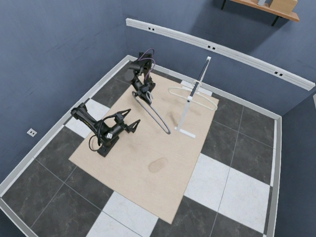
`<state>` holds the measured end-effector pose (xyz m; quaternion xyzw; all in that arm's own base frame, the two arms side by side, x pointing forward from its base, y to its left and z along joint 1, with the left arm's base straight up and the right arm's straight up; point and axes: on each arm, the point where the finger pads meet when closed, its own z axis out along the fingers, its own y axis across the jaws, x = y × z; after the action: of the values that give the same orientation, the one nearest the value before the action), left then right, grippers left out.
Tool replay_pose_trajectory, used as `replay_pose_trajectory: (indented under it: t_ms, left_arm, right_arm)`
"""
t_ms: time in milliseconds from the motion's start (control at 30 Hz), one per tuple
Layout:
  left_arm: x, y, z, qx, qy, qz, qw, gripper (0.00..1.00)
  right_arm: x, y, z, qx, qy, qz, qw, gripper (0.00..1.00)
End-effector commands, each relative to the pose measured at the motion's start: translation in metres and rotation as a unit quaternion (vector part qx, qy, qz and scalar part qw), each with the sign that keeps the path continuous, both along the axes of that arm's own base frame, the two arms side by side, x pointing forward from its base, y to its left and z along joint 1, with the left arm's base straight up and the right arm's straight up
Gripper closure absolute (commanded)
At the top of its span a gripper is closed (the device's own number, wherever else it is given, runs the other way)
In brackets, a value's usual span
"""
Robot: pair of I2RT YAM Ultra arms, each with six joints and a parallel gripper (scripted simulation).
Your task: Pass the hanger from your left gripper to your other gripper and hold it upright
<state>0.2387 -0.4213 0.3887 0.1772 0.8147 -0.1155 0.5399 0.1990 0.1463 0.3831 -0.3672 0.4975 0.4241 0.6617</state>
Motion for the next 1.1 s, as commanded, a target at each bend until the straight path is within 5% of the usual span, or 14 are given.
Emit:
replay_pose_trajectory:
  t_ms: [0,100,167,233,500,733,1067]
  left_arm:
    - [0.0,0.003,0.008,-0.011,-0.004,0.002,1.0,0.99]
    - [0.0,0.003,0.008,-0.011,-0.004,0.002,1.0,0.99]
    - [0.0,0.003,0.008,-0.011,-0.004,0.002,1.0,0.99]
    - [0.0,0.003,0.008,-0.011,-0.004,0.002,1.0,0.99]
    - [0.0,0.003,0.008,-0.011,-0.004,0.002,1.0,0.99]
    - [0.0,0.003,0.008,-0.011,-0.004,0.002,1.0,0.99]
    - [0.0,0.003,0.008,-0.011,-0.004,0.002,1.0,0.99]
  right_arm:
    - [0.002,-0.001,0.002,0.003,0.003,0.001,1.0,0.0]
    - [0.008,-0.001,-0.006,0.0,0.006,-0.006,1.0,0.34]
    - [0.008,-0.001,-0.006,0.0,0.006,-0.006,1.0,0.34]
    - [0.01,0.0,-0.004,-0.011,-0.018,-0.013,1.0,0.53]
    - [0.024,0.016,-0.01,-0.095,-0.174,-0.045,0.979,0.53]
    - [0.03,0.028,-0.016,-0.128,-0.24,-0.038,0.962,0.53]
    - [0.046,0.049,-0.021,-0.196,-0.386,-0.063,0.899,0.53]
